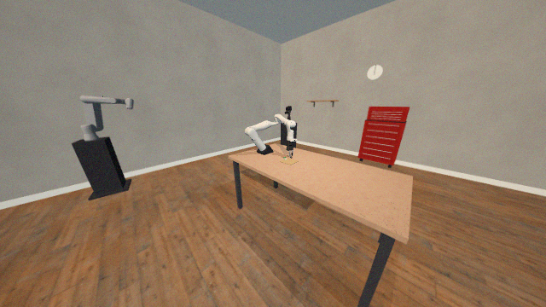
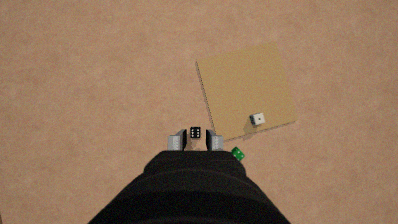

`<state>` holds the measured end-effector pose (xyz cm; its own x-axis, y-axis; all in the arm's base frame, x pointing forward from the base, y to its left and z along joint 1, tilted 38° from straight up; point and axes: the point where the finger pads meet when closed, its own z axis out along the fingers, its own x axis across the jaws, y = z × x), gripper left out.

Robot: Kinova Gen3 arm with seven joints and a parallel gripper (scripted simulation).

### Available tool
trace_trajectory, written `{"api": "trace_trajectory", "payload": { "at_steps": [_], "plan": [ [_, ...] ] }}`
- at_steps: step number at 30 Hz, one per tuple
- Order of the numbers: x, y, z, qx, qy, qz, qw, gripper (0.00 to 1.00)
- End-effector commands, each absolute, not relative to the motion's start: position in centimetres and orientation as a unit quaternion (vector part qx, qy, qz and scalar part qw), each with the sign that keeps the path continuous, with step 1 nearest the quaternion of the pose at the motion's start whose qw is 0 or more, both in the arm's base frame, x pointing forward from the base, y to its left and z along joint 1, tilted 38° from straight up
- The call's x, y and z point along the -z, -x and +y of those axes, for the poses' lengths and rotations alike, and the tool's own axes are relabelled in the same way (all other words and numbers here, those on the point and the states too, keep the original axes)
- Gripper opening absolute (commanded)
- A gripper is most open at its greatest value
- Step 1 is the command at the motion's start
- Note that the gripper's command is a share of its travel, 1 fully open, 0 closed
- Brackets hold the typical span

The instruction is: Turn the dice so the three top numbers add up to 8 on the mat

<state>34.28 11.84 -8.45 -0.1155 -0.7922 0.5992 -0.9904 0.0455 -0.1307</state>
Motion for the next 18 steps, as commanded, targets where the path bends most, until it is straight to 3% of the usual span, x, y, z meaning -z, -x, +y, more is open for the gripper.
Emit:
{"api": "trace_trajectory", "payload": {
  "at_steps": [1, 18],
  "plan": [
    [8.48, -34.74, 12.03, -0.266, -0.642, -0.695, 0.184, 0.64],
    [8.56, -34.83, 12.14, -0.266, -0.642, -0.695, 0.184, 0.64]
  ]
}}
